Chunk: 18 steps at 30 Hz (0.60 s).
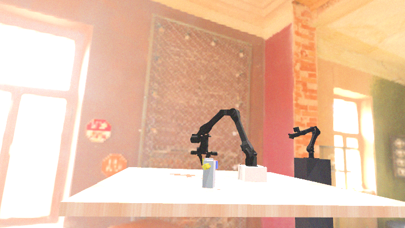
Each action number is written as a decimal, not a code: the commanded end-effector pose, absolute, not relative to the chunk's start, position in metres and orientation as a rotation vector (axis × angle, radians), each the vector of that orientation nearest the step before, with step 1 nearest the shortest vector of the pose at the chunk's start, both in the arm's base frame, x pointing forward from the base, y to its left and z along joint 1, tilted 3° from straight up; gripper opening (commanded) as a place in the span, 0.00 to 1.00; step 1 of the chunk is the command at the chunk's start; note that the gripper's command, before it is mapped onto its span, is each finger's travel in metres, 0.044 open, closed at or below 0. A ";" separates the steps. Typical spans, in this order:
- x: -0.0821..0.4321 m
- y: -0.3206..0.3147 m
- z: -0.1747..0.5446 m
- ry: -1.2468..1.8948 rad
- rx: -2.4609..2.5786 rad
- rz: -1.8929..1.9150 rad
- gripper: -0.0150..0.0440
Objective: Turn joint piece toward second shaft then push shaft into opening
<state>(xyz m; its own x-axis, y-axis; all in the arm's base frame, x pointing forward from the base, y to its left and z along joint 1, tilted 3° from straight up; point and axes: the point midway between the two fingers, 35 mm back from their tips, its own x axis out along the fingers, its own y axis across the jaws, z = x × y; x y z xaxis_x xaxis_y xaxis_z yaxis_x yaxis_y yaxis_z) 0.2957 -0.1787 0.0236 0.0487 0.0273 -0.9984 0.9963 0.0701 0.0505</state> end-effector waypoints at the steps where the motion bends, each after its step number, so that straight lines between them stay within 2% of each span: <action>1: 0.296 -0.172 0.023 1.217 1.202 -1.107 0.25; 18: 0.294 -0.145 0.023 1.214 1.206 -1.103 0.25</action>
<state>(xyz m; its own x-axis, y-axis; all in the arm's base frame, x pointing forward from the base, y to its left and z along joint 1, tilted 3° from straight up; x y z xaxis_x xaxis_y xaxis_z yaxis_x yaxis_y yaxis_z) 0.2939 -0.1509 0.0237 0.0587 0.0314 -0.9978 0.9956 0.0717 0.0608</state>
